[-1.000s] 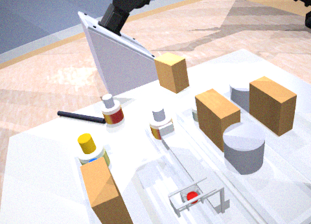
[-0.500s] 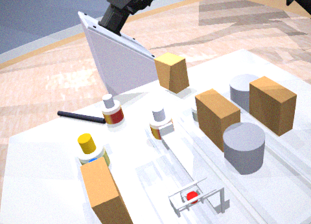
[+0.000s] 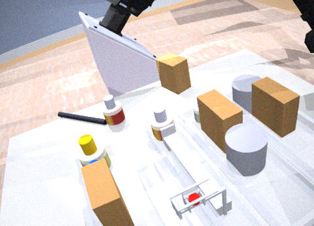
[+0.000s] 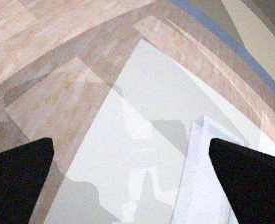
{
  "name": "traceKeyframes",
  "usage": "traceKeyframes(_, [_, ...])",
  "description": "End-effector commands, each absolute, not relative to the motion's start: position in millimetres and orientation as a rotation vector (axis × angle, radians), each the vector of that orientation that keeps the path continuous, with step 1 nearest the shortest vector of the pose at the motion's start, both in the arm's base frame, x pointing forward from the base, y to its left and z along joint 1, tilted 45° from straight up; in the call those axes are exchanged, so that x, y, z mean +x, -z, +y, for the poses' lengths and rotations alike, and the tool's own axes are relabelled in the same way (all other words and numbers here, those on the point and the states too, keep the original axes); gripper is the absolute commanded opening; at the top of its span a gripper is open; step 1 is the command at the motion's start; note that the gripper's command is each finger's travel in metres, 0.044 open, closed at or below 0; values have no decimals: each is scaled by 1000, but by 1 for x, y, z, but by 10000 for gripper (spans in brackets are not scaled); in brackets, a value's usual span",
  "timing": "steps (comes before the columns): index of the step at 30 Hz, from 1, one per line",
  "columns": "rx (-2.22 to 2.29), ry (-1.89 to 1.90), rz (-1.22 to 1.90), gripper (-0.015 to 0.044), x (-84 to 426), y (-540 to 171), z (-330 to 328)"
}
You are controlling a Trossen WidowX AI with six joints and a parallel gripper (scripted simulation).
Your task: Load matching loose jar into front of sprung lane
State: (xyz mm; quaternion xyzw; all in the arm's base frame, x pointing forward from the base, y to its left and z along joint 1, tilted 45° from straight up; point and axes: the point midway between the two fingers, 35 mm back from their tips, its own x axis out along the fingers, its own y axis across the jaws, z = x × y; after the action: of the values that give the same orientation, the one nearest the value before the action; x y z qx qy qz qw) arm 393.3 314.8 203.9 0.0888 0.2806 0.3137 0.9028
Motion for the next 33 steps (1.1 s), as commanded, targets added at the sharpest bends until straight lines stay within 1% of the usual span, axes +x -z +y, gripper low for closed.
traceKeyframes(1, [103,-589,642,440,414,-174,272])
traceKeyframes(7, [26,-513,734,440,433,-137,210])
traceKeyframes(12, [17,-470,823,440,436,-107,171])
traceKeyframes(18, [10,-401,1032,440,420,-52,101])
traceKeyframes(22, [14,-394,1111,440,407,-34,79])
traceKeyframes(25, [17,-419,1200,440,388,-15,58])
traceKeyframes(29, [76,-499,1372,440,339,17,22])
traceKeyframes(33, [201,-606,1491,440,287,33,-1])
